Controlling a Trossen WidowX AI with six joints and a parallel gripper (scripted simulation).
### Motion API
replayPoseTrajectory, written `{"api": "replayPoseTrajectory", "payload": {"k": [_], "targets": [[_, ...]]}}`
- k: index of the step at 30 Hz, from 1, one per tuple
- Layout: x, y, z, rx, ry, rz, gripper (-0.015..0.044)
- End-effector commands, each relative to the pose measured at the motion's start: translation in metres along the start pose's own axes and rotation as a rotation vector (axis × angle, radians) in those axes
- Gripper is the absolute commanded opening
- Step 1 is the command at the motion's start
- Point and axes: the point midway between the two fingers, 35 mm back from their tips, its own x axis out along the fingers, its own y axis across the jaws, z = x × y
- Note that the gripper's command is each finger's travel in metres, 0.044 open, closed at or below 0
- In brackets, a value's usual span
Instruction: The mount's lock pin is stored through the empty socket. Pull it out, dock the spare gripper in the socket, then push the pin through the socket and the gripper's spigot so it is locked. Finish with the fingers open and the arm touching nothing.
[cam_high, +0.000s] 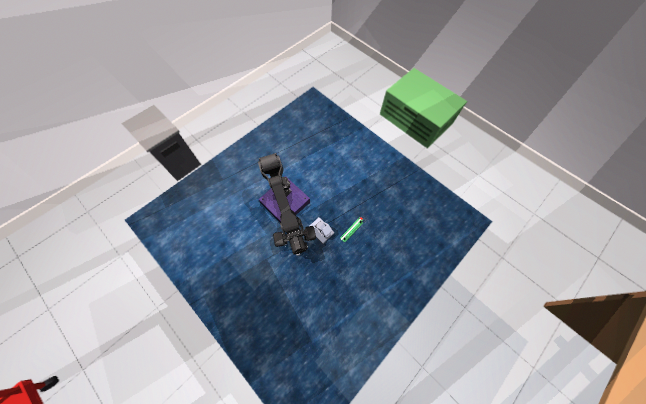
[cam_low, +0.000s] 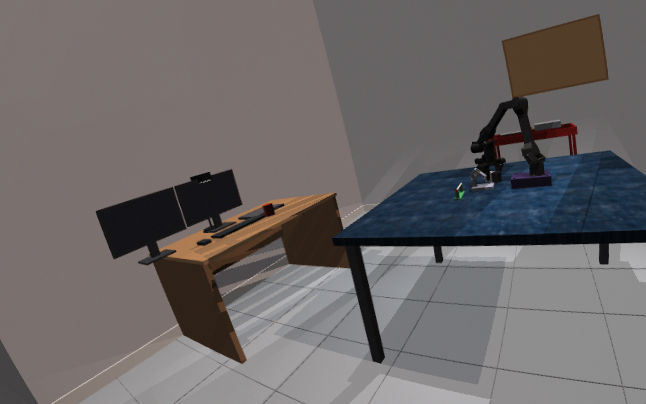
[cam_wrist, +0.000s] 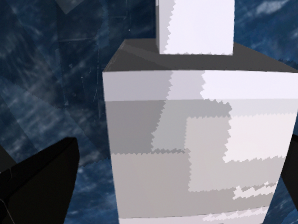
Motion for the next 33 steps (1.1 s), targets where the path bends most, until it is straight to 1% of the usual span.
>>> {"api": "replayPoseTrajectory", "payload": {"k": [1, 30, 31, 33], "targets": [[-0.011, 0.0, 0.001, 0.001, -0.005, 0.001, 0.044], [-0.05, -0.001, -0.008, -0.014, 0.058, -0.007, 0.044], [-0.041, -0.001, -0.008, -0.016, 0.063, -0.008, 0.044], [-0.041, -0.001, -0.008, -0.016, 0.063, -0.008, 0.044]]}}
